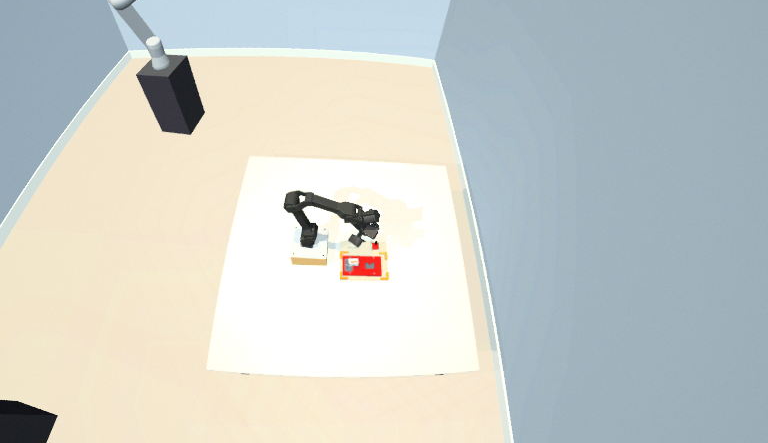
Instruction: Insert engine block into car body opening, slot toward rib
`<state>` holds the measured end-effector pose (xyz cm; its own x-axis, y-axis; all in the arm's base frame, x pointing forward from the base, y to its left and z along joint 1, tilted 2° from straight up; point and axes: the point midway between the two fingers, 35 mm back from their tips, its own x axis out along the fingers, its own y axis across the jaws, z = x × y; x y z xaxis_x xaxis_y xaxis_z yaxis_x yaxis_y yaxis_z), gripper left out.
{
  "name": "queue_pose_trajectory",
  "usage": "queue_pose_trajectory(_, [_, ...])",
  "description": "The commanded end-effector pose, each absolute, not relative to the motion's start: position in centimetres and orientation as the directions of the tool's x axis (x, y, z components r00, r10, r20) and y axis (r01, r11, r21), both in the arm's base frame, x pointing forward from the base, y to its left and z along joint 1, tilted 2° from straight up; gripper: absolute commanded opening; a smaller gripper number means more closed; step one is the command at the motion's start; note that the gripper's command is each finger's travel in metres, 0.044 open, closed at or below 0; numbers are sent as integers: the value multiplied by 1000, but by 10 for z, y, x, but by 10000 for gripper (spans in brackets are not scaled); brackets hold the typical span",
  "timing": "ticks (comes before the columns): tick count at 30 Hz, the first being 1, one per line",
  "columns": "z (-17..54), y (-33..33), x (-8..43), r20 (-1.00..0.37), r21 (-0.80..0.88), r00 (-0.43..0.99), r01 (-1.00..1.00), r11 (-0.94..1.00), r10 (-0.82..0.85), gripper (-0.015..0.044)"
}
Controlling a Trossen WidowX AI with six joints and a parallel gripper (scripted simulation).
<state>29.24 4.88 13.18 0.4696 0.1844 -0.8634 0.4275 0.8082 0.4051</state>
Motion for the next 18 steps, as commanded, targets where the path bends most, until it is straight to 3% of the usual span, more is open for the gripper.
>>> queue_pose_trajectory(1, [121, 32, 289, -897, 370, 420, 538, 757, 139, 440])
queue_pose_trajectory(18, [86, -34, 260, -989, 138, 148, 909, 393, 5, 440])
